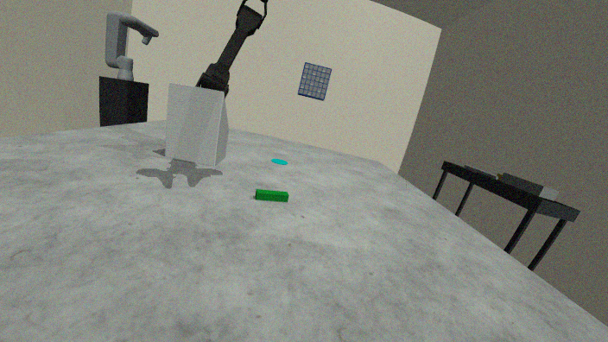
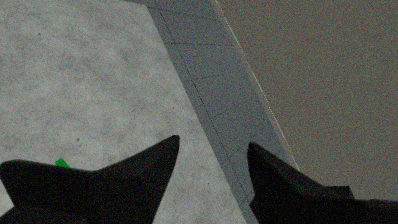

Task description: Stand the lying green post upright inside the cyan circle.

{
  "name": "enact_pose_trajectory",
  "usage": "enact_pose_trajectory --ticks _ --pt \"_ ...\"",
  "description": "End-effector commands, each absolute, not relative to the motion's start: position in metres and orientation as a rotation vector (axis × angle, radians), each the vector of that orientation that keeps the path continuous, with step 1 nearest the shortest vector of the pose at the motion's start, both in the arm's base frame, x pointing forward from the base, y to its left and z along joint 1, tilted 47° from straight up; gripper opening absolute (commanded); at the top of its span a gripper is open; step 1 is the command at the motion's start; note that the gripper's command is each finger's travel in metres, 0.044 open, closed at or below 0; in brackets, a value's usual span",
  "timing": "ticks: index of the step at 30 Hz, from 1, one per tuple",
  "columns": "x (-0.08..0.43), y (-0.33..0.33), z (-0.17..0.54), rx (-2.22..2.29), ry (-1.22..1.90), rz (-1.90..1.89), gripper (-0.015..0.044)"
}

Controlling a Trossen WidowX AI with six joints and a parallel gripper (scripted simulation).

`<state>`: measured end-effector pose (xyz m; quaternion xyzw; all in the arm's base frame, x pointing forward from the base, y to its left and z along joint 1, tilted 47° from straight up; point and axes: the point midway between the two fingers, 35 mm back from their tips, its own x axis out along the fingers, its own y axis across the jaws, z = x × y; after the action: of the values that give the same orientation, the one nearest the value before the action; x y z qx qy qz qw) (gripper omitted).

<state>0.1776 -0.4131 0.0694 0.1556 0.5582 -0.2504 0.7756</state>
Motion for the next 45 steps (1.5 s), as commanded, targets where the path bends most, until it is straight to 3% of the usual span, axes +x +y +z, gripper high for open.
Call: enact_pose_trajectory --ticks 1,17,34,45 --pt "0.196 -0.392 0.043 0.344 1.251 -0.397 0.0233" --pt "0.25 -0.291 -0.041 0.369 1.354 0.164 0.0233" --pt "0.267 -0.172 -0.101 0.45 1.366 0.703 0.0233" --pt "0.274 -0.124 -0.145 0.46 1.363 0.744 0.0233"
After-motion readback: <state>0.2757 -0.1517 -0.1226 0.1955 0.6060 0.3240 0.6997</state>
